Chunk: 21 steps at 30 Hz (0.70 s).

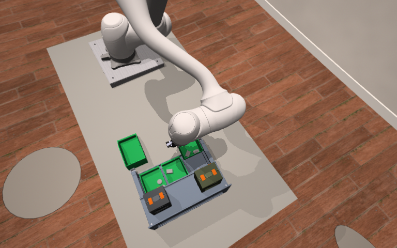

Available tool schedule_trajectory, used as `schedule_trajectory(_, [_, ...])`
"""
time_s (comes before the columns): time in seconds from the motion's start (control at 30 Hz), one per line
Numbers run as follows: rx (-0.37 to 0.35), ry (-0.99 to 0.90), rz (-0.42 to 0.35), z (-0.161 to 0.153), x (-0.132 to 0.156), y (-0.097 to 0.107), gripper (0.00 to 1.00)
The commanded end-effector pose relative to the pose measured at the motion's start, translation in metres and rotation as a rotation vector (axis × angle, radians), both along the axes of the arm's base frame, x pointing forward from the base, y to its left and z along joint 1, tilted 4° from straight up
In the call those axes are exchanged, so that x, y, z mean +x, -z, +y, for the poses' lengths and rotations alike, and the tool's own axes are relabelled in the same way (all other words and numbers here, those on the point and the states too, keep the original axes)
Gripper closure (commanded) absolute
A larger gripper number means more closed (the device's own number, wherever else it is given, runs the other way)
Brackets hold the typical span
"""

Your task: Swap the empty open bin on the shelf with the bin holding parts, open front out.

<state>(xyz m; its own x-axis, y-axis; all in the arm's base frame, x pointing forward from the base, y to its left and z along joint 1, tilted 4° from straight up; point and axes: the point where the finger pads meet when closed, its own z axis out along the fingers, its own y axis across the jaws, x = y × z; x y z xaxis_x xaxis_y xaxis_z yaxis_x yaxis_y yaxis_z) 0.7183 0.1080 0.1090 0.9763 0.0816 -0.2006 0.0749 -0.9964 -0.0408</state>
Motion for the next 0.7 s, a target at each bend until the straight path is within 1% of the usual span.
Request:
schedule_trajectory(0.0, [0.0, 0.0, 0.0, 0.0, 0.005, 0.0, 0.9])
schedule_trajectory(0.67, [0.0, 0.0, 0.0, 0.002, 0.023, -0.001, 0.9])
